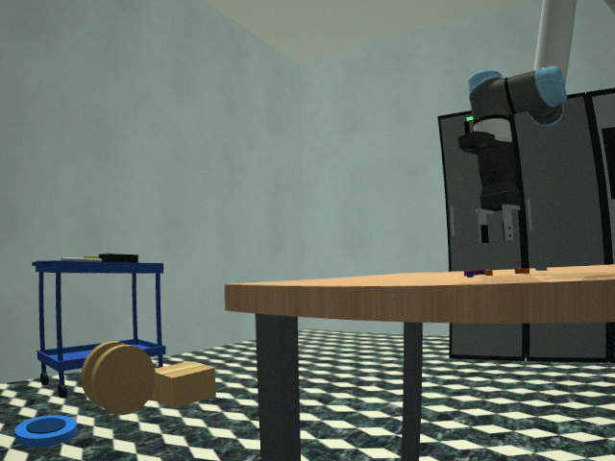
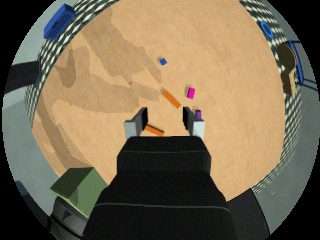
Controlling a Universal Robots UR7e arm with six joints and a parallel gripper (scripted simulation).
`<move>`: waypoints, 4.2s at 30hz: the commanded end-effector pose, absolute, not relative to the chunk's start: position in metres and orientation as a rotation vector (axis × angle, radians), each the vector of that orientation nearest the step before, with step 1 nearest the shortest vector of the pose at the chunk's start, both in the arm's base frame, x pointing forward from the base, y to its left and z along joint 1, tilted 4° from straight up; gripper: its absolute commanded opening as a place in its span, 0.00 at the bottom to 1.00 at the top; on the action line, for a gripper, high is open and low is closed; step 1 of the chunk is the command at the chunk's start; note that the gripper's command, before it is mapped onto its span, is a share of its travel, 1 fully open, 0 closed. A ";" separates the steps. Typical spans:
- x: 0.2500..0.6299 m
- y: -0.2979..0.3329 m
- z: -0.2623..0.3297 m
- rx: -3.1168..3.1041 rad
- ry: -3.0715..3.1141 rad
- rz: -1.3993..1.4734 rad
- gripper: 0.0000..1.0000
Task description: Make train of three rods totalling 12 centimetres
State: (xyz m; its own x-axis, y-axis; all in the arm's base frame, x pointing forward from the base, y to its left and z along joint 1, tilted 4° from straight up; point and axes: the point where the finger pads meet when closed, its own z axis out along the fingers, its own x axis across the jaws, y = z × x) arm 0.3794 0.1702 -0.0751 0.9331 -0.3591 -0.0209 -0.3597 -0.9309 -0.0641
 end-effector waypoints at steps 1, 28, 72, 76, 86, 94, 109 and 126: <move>0.380 0.170 -0.075 -2.997 0.688 0.016 1.00; 0.380 0.168 -0.075 -2.920 0.966 0.025 1.00; 0.380 0.168 -0.075 -2.920 0.966 0.025 1.00; 0.380 0.168 -0.075 -2.920 0.966 0.025 1.00; 0.380 0.168 -0.075 -2.920 0.966 0.025 1.00; 0.380 0.168 -0.075 -2.920 0.966 0.025 1.00; 0.380 0.168 -0.075 -2.920 0.966 0.025 1.00; 0.380 0.166 -0.075 -2.944 0.890 0.023 1.00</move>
State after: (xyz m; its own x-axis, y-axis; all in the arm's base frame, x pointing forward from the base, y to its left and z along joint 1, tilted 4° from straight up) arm 0.3800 0.1673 -0.0752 0.8178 -0.5743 -0.0358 -0.5754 -0.8159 -0.0571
